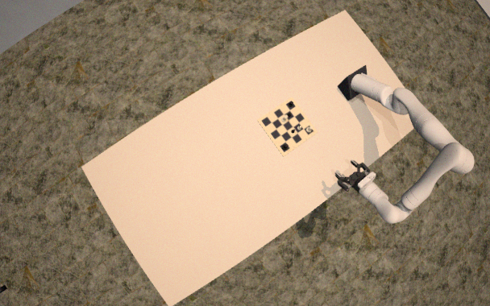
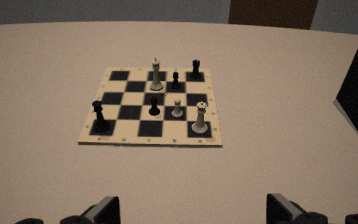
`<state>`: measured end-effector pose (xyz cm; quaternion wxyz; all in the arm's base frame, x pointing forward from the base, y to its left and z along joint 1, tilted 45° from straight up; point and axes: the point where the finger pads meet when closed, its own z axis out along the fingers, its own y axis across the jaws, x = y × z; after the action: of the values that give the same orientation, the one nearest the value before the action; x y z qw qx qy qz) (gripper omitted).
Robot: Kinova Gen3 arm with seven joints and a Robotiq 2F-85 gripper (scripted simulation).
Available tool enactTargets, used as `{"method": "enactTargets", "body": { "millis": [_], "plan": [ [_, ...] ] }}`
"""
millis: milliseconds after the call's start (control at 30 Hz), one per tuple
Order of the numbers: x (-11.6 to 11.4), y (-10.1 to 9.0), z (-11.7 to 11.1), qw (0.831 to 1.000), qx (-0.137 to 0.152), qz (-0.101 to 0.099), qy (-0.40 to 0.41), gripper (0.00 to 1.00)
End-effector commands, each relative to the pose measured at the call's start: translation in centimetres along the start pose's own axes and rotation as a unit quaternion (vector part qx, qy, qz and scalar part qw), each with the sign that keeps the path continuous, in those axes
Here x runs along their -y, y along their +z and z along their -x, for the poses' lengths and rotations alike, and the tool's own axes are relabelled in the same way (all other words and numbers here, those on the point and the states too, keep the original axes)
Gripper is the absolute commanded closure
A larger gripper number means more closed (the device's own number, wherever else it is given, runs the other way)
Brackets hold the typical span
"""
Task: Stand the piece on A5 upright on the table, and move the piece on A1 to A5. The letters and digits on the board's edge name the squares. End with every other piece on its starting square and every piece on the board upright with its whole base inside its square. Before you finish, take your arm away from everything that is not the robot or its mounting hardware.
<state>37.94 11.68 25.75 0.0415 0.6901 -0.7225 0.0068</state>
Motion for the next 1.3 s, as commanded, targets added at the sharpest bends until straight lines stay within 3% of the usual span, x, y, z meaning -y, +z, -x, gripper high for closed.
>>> {"method": "enactTargets", "body": {
  "millis": [0, 267, 400, 567, 733, 800, 1000, 1133, 1267],
  "plan": [
    [0.3, -0.6, -0.8, 1.000, -0.001, -0.006, 0.009, 0.00],
    [0.2, -0.2, -0.6, 1.000, 0.002, -0.001, 0.007, 0.00],
    [0.2, 0.9, -1.5, 1.000, 0.015, 0.014, 0.018, 0.00],
    [0.2, 3.9, -3.7, 0.996, 0.056, 0.053, 0.052, 0.00],
    [-0.2, 7.8, -6.9, 0.980, 0.128, 0.100, 0.112, 0.00],
    [-0.2, 7.8, -6.9, 0.980, 0.128, 0.100, 0.112, 0.00],
    [-1.2, 12.2, -10.7, 0.939, 0.238, 0.137, 0.208, 0.00],
    [-1.7, 14.3, -12.9, 0.902, 0.305, 0.142, 0.272, 0.00],
    [-2.2, 15.7, -14.6, 0.867, 0.354, 0.139, 0.323, 0.00]
  ]
}}
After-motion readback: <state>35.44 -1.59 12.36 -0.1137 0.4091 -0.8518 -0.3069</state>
